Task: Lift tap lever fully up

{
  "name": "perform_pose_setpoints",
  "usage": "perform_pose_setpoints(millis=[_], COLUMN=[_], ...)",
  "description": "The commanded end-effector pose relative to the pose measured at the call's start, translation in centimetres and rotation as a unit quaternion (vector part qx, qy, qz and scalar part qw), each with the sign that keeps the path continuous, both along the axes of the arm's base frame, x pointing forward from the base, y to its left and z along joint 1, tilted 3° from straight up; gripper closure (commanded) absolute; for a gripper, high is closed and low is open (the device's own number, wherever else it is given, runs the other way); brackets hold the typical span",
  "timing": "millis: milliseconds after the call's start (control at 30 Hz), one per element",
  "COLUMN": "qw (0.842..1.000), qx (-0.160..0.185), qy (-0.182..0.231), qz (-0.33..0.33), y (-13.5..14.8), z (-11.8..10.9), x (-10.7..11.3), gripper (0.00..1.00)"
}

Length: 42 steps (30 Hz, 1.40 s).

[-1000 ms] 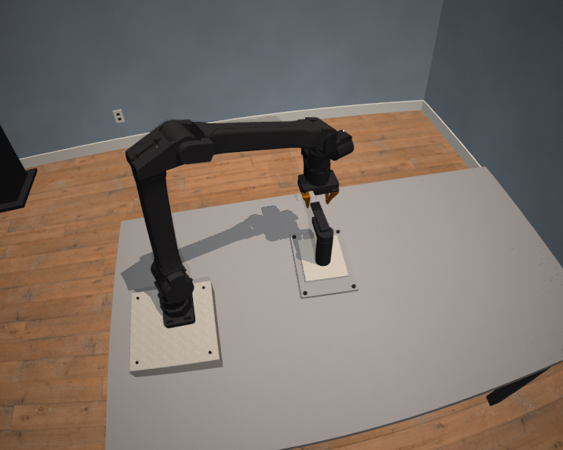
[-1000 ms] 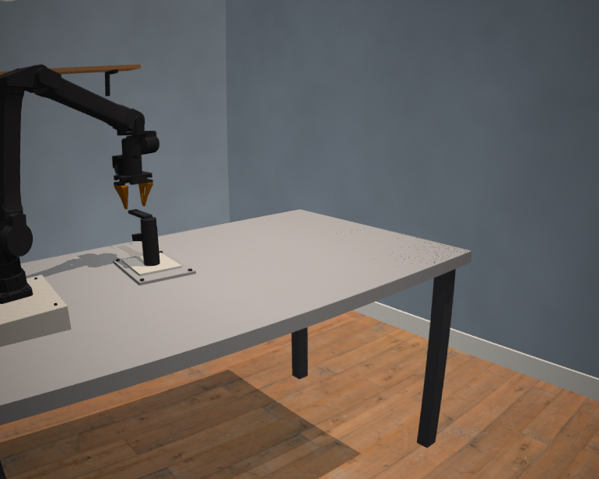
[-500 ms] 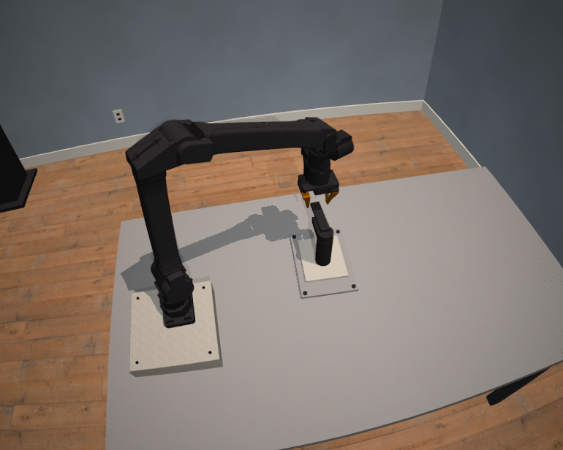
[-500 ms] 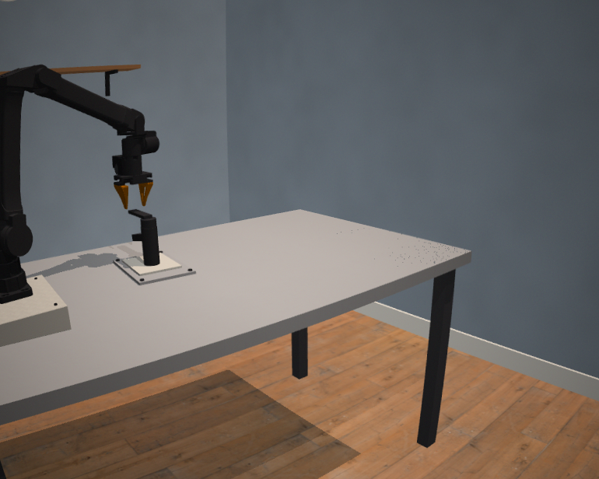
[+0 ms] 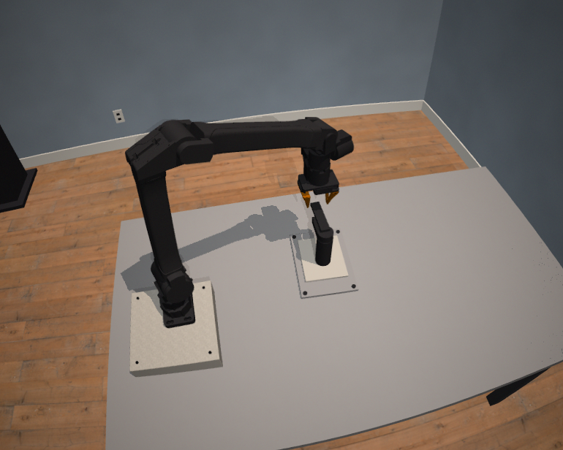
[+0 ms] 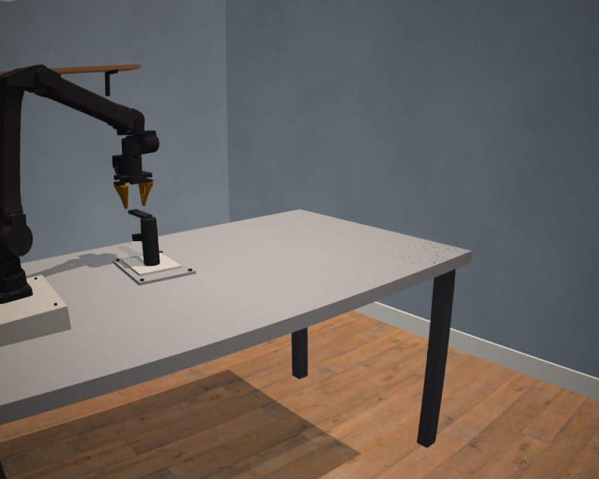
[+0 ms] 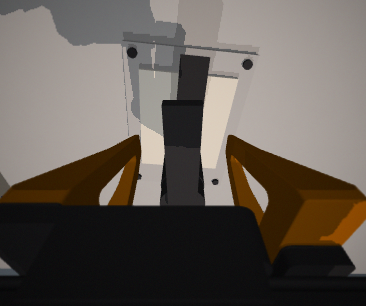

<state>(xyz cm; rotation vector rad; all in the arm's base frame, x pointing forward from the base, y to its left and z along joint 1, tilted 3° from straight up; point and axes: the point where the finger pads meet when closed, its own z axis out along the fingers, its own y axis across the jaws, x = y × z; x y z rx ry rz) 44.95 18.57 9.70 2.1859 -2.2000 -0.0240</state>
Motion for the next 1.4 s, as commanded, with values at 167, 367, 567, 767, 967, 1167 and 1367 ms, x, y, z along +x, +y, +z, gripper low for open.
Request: perform_pose_setpoints(millis=[167, 367, 567, 767, 967, 1167, 1367], qw=[1.0, 1.0, 1.0, 1.0, 1.0, 1.0, 1.0], qx=[0.002, 0.002, 0.002, 0.002, 0.002, 0.002, 0.001], qy=[-0.006, -0.006, -0.006, -0.006, -0.006, -0.006, -0.002], qz=[-0.001, -0.001, -0.001, -0.001, -0.001, -0.001, -0.001], y=[-0.6, -0.6, -0.6, -0.6, -0.6, -0.6, -0.6], z=[0.4, 0.4, 0.4, 0.4, 0.3, 0.1, -0.6], x=[-0.2, -0.2, -0.2, -0.2, -0.2, -0.1, -0.1], gripper=[0.39, 0.39, 0.39, 0.39, 0.39, 0.39, 0.39])
